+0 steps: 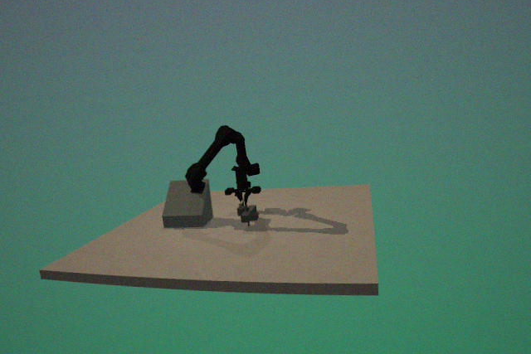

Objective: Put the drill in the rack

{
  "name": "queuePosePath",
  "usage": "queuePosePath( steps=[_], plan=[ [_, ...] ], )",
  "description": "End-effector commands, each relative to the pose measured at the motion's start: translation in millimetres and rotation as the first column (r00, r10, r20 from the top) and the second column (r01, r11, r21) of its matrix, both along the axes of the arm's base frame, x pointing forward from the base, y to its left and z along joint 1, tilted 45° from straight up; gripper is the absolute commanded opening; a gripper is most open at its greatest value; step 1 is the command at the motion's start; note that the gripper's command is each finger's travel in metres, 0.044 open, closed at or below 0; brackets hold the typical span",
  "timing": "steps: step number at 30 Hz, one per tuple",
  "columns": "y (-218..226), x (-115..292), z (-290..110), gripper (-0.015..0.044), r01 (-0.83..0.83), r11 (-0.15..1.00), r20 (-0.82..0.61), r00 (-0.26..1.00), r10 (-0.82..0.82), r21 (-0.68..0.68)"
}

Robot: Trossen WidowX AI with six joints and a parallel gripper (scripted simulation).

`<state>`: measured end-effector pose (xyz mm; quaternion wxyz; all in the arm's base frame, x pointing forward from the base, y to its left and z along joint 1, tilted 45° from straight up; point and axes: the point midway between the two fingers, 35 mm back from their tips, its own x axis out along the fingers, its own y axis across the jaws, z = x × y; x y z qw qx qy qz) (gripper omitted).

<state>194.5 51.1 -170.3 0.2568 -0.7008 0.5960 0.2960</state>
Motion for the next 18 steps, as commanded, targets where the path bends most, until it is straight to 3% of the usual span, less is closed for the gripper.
queuePosePath(
  steps=[1, 18],
  plan=[
    [-4.1, 0.4, -3.8, 0.0, -0.005, 1.0, -0.001, 1.0, 0.005, -0.006],
    [-16.8, 3.2, -17.5, 0.0, -0.005, 1.0, -0.001, 1.0, 0.005, -0.007]
  ],
)
